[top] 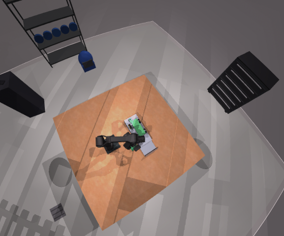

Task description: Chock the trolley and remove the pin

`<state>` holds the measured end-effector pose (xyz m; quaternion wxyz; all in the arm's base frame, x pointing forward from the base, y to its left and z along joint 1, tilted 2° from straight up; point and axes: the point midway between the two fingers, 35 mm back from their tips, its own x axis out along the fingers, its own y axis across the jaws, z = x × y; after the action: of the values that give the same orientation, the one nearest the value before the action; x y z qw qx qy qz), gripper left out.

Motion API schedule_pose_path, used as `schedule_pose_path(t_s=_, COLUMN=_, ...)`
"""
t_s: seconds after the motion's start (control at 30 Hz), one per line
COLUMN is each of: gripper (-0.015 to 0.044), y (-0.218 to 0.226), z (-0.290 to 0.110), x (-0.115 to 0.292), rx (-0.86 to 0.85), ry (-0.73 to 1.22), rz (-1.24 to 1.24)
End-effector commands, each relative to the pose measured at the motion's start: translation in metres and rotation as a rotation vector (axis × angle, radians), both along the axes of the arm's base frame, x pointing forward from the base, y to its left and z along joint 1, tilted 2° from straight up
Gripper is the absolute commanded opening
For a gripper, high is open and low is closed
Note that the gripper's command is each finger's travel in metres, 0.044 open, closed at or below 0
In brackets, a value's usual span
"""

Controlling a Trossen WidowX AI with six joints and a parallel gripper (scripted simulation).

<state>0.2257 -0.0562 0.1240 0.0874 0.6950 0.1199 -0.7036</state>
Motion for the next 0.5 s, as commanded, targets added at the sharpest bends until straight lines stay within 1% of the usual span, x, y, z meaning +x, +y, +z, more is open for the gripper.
schedule_pose_path(t_s=0.0, gripper=0.0000, y=0.004, z=-0.015, x=-0.002, rx=0.092, ry=0.033, rz=0.001)
schedule_pose_path(t_s=0.47, gripper=0.0000, y=0.020, z=-0.050, x=-0.008, rx=0.098, ry=0.034, rz=0.000)
